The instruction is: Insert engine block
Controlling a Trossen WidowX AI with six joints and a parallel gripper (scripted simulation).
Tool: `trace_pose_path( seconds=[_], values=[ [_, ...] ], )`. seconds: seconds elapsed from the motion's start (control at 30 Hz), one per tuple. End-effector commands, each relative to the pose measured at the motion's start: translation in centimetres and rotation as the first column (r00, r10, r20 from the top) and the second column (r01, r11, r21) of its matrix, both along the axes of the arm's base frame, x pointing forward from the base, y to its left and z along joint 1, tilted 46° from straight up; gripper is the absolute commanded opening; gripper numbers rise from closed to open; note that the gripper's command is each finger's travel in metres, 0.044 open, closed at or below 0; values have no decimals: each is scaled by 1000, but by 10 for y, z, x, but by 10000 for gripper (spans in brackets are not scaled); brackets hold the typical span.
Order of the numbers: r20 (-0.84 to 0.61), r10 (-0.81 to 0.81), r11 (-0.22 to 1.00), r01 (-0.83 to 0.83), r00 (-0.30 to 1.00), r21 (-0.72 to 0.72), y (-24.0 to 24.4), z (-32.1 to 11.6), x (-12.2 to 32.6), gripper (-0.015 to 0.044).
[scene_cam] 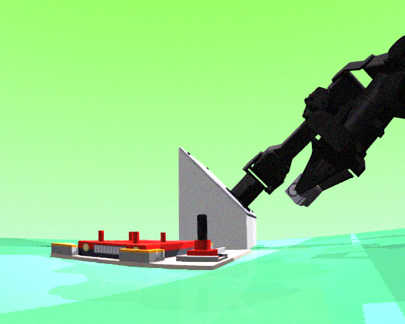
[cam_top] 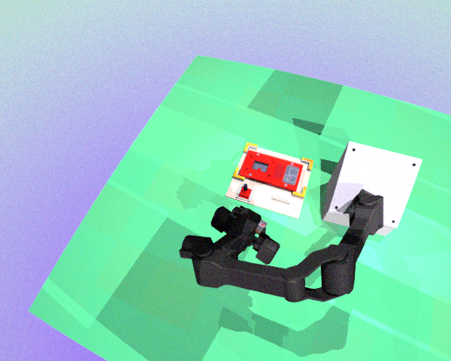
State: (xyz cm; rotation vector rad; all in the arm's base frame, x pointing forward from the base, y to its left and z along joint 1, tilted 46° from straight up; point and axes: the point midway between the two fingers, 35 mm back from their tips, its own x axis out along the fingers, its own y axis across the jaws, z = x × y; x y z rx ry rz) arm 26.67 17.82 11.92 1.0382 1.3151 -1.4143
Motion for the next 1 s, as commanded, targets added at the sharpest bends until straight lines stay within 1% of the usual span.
trace_pose_path(
  seconds=[0.0, 0.97],
  values=[
    [0, -4, 1000, 4, 1000, -5, 5, -7, -1, 0],
    [-2, -4, 1000, 4, 1000, -2, 55, -54, -12, 0]
  ],
)
